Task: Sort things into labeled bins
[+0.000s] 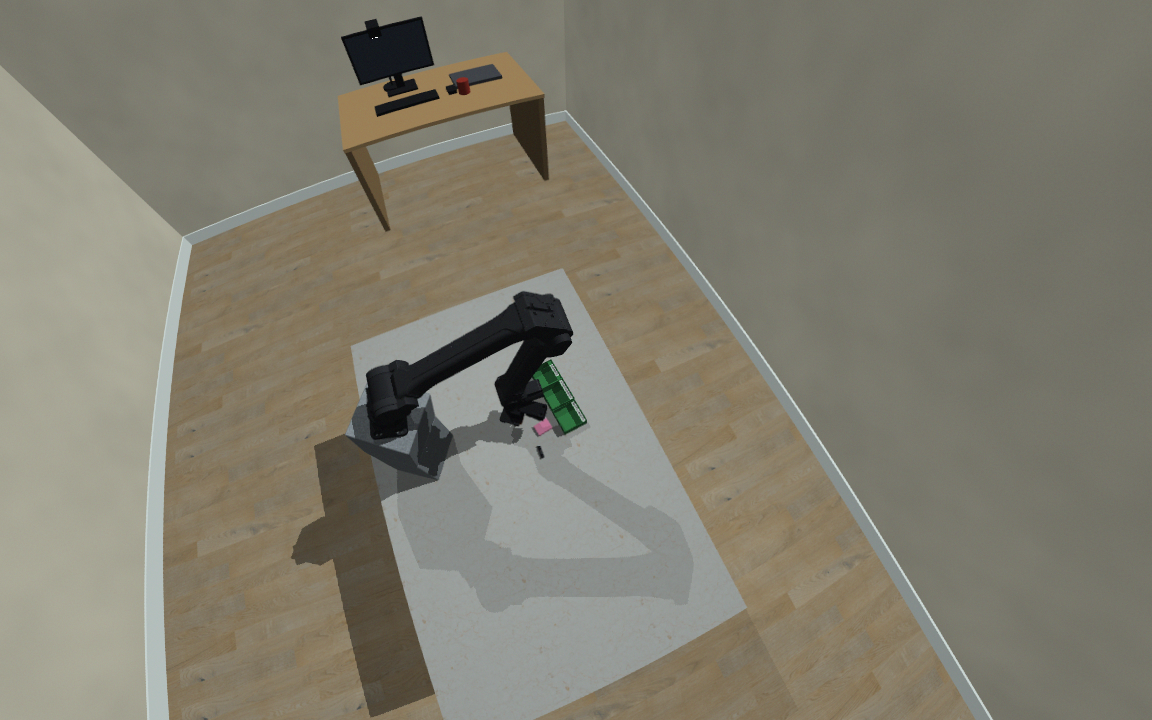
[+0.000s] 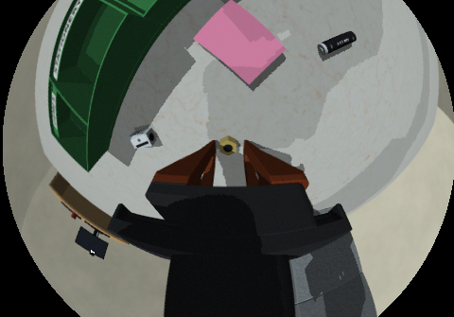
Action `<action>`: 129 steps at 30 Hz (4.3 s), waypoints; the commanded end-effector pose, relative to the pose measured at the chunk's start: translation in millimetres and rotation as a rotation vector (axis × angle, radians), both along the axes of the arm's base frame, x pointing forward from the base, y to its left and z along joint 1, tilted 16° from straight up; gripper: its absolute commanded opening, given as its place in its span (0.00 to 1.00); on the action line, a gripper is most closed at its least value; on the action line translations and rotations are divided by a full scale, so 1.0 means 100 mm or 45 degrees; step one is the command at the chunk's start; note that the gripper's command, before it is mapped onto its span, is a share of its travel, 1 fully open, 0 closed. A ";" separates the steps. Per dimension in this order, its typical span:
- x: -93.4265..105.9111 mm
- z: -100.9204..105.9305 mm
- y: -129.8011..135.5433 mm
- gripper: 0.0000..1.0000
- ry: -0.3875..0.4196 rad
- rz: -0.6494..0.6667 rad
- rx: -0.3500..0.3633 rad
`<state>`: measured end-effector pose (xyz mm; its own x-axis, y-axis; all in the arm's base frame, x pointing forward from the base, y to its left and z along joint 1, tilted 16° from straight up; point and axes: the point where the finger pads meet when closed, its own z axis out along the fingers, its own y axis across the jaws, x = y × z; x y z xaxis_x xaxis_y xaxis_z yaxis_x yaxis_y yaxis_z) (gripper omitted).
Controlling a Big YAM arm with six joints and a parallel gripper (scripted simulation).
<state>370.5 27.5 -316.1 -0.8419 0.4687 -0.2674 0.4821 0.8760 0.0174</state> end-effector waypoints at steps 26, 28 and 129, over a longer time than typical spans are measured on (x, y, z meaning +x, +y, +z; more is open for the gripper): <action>0.02 0.05 -0.01 0.11 -0.006 0.001 0.000; 0.02 0.05 -0.01 0.11 -0.006 0.001 0.000; 0.80 0.95 -0.20 0.11 -0.031 -0.151 0.038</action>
<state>447.5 13.7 -225.2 -0.8114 0.5097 -0.2861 0.5199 0.8530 0.0452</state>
